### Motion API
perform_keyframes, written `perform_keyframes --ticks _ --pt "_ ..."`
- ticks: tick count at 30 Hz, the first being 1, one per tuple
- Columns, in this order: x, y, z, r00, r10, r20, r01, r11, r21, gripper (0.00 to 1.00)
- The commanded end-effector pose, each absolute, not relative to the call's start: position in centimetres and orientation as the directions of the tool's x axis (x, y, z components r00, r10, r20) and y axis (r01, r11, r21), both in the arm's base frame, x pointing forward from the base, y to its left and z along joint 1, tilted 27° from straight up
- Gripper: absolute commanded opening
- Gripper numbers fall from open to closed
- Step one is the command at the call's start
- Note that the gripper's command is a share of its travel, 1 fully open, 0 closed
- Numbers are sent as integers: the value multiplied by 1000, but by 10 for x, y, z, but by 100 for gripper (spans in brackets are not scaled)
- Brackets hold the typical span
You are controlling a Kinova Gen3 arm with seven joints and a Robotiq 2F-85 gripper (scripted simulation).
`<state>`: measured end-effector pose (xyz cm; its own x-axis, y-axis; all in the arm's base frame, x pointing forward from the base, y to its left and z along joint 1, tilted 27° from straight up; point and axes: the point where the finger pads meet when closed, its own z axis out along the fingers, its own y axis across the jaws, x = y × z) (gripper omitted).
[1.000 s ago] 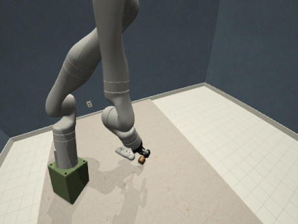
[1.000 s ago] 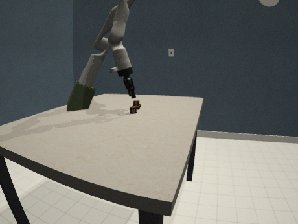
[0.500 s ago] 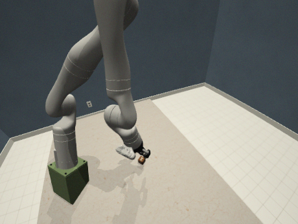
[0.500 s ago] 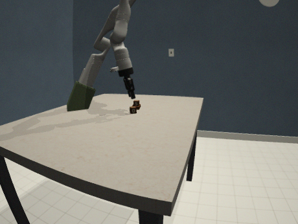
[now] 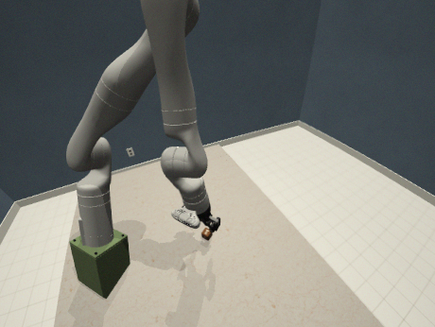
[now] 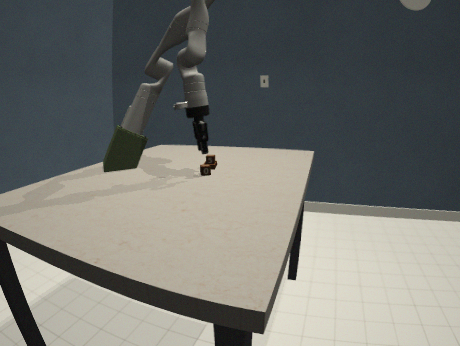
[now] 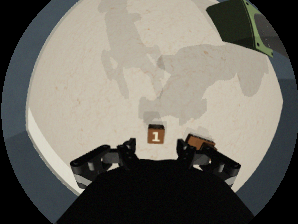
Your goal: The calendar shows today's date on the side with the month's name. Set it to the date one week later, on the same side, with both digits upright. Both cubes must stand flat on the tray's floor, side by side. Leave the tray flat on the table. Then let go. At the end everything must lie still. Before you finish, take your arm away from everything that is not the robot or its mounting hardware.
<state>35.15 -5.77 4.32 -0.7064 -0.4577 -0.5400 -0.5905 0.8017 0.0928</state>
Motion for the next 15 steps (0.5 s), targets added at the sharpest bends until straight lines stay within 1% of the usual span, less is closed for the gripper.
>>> perform_keyframes --ticks 1,15 --pt "355 -56 47 -703 -480 -525 -603 793 82 69" --pt "355 -56 51 -732 -506 -456 -600 796 79 69"
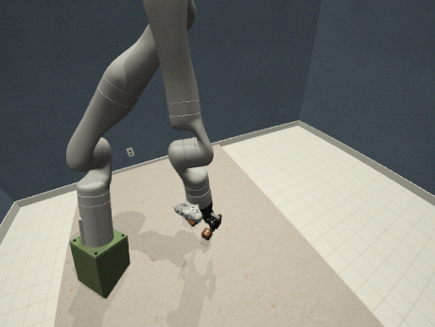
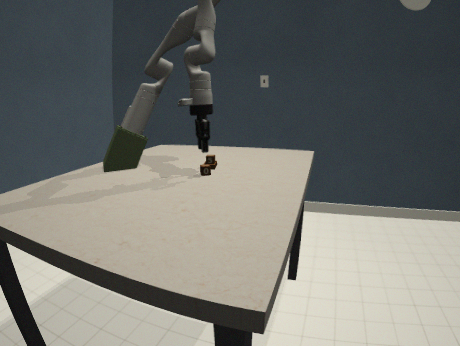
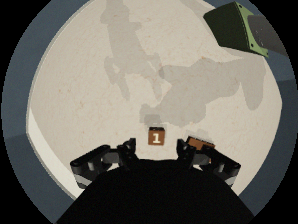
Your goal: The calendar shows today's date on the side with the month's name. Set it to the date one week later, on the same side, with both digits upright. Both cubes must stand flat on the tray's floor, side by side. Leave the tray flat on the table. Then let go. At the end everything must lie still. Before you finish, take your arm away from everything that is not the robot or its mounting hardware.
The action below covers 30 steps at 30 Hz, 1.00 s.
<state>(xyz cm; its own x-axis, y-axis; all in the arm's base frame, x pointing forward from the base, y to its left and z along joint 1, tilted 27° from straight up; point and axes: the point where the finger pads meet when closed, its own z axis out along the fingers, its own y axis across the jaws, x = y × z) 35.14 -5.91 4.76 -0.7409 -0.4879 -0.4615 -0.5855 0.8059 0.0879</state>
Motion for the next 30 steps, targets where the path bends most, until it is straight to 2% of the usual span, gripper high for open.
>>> perform_keyframes --ticks 1,14,15,30 --pt "355 -56 52 -733 -507 -453 -600 796 79 69" --pt "355 -56 53 -738 -512 -440 -599 797 77 69" --pt "355 -56 53 -738 -512 -440 -599 797 77 100" --pt "355 -56 53 -738 -512 -440 -599 797 77 100"
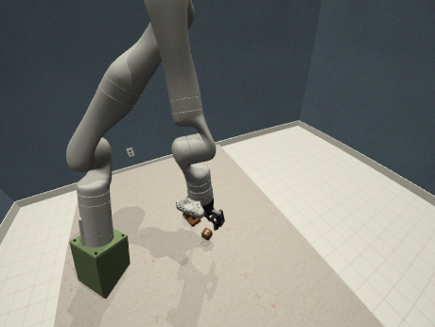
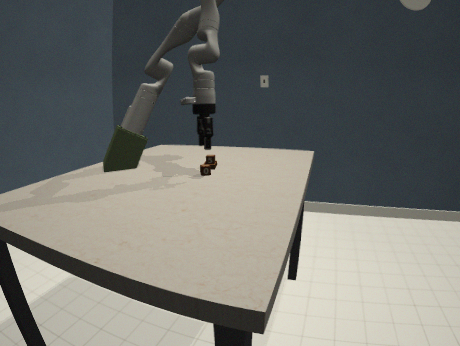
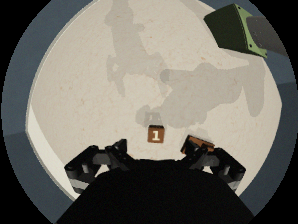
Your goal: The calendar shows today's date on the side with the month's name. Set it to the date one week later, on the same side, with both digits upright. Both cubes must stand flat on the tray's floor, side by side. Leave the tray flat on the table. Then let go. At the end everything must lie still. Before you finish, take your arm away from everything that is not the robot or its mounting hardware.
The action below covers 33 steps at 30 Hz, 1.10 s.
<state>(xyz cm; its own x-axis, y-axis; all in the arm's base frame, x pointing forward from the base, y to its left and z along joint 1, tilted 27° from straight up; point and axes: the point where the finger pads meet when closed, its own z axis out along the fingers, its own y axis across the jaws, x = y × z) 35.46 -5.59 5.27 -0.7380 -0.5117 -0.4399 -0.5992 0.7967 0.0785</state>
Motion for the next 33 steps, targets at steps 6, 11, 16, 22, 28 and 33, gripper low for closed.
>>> perform_keyframes --ticks 6,11,16,22,28,33 --pt "352 -59 59 -754 -489 -438 -578 811 89 100" --pt "350 -60 63 -764 -475 -436 -564 820 97 100" --pt "349 -60 63 -765 -474 -436 -564 820 97 48" --pt "349 -60 63 -765 -474 -436 -564 820 97 48" --pt "349 -60 63 -765 -474 -436 -564 820 97 48" --pt "349 -60 63 -765 -474 -436 -564 820 97 48"
